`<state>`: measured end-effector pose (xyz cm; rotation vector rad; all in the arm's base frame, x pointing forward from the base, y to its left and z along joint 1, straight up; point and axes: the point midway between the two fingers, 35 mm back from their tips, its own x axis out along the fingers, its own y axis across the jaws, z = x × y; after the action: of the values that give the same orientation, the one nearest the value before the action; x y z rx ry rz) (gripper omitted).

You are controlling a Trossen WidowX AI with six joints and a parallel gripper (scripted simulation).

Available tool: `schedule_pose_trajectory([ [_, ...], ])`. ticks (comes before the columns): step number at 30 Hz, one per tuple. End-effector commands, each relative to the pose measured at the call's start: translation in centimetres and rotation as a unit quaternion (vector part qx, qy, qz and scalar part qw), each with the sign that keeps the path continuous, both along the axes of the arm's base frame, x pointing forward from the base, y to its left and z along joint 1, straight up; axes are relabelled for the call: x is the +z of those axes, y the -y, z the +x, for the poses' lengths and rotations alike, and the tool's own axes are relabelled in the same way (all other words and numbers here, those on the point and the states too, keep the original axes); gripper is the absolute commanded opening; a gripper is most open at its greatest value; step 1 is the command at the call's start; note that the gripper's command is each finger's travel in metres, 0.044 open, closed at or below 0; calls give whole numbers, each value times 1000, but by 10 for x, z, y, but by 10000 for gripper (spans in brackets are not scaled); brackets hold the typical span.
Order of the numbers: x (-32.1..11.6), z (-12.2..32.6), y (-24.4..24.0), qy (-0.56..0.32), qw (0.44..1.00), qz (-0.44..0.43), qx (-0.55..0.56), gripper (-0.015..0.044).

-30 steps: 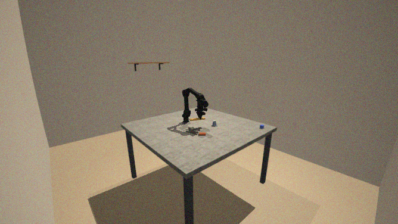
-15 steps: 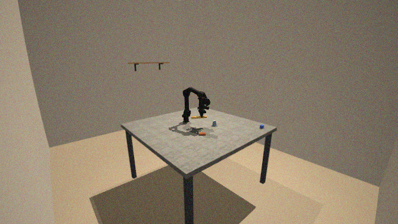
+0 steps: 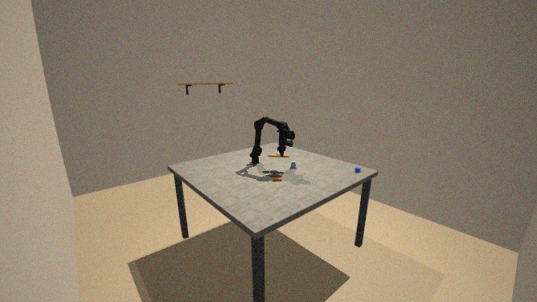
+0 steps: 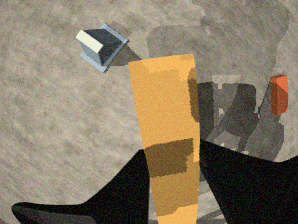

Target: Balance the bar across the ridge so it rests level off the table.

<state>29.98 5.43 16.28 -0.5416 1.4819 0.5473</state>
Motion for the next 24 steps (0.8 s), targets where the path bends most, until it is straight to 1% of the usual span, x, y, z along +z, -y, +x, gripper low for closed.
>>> schedule_pose_trajectory([
  [1, 4, 11, -13, 5, 998, -1, -55, 0],
  [13, 5, 33, -51, 4, 981, 4, -195, 0],
  [24, 2, 51, -88, 2, 945, 9, -328, 0],
])
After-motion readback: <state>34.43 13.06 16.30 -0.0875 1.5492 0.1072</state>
